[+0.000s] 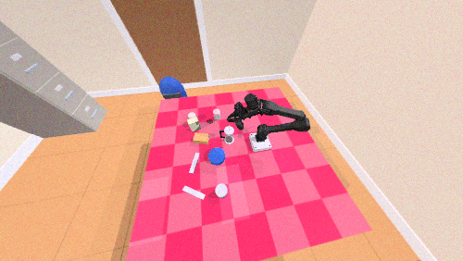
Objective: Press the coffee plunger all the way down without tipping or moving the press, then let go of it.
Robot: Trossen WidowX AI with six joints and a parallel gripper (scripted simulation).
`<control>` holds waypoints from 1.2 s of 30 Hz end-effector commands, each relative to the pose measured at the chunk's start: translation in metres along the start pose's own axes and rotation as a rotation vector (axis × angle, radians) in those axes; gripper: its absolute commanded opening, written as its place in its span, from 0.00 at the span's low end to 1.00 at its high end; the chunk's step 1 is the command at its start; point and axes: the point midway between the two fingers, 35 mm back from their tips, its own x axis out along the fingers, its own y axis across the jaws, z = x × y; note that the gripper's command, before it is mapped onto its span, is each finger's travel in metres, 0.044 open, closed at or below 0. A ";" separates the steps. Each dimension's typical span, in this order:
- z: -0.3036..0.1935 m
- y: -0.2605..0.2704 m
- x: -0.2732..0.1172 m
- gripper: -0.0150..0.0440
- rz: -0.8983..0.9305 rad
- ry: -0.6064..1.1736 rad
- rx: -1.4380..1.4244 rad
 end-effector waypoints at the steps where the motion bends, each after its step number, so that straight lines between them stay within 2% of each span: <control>1: -0.006 0.000 0.004 0.46 -0.001 0.005 0.005; 36: -0.052 0.000 0.035 0.46 0.000 0.005 0.006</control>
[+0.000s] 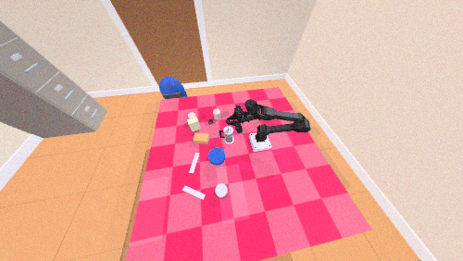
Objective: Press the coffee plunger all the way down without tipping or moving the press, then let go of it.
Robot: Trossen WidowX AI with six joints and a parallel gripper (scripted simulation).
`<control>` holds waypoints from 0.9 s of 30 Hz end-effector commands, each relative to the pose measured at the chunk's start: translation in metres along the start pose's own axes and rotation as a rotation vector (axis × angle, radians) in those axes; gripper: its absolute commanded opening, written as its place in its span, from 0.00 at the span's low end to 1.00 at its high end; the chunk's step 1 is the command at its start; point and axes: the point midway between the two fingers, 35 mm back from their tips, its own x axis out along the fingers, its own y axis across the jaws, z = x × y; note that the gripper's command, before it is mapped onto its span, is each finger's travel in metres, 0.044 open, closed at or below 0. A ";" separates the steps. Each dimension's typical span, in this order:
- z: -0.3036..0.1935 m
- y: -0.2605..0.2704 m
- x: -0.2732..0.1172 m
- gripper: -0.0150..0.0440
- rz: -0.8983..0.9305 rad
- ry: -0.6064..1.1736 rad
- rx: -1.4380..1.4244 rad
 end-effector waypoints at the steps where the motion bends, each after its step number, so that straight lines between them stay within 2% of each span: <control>1: -0.032 0.000 0.012 0.46 0.001 0.085 0.014; 27: -0.056 0.001 0.038 0.46 0.001 0.084 0.015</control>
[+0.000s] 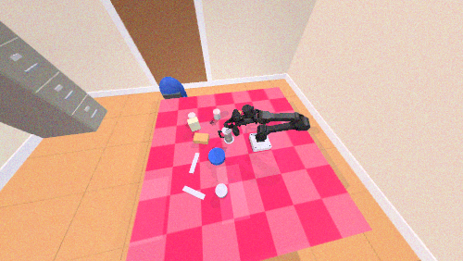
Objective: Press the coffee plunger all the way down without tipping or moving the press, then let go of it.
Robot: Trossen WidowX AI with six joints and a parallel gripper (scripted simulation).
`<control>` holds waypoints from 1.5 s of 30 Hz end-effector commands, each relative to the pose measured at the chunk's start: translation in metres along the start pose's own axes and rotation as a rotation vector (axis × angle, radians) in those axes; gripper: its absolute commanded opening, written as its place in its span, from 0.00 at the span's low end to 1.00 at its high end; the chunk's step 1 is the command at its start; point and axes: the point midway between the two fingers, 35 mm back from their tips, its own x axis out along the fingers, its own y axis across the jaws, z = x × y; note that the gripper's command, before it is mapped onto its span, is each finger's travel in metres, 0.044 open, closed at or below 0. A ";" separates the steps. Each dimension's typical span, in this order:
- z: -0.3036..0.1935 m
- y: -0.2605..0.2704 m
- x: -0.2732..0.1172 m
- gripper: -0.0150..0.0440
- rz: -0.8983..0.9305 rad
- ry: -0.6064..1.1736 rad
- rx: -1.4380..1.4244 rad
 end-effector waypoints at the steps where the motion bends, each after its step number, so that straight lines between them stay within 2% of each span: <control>1: -0.030 0.000 0.011 0.46 0.002 0.095 0.017; 45: -0.019 0.000 0.025 0.46 0.002 0.094 0.017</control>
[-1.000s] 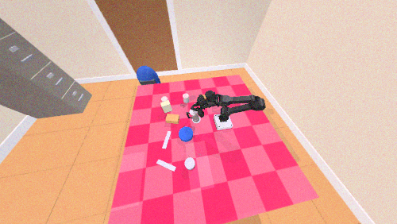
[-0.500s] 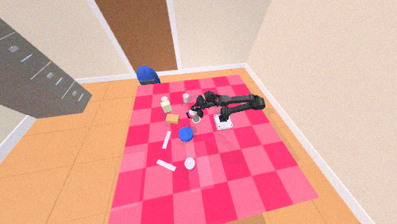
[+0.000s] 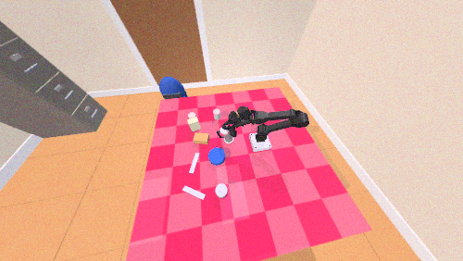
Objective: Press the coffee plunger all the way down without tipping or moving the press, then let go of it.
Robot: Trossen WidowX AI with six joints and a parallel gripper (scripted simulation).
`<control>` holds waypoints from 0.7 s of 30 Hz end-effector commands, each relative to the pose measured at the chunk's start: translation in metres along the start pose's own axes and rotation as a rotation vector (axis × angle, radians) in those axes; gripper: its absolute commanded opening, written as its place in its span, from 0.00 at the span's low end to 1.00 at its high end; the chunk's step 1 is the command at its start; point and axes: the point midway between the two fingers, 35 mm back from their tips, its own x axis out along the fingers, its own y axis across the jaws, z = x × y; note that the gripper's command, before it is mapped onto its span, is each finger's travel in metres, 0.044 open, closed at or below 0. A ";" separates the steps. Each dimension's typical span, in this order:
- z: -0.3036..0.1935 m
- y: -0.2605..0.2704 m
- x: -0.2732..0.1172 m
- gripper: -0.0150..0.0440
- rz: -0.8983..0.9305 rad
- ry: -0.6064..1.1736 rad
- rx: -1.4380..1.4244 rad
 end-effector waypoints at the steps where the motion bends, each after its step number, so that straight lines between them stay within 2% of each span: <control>1: -0.008 0.000 0.004 0.46 0.002 0.030 0.011; 21: -0.005 0.000 0.007 0.46 0.002 0.030 0.011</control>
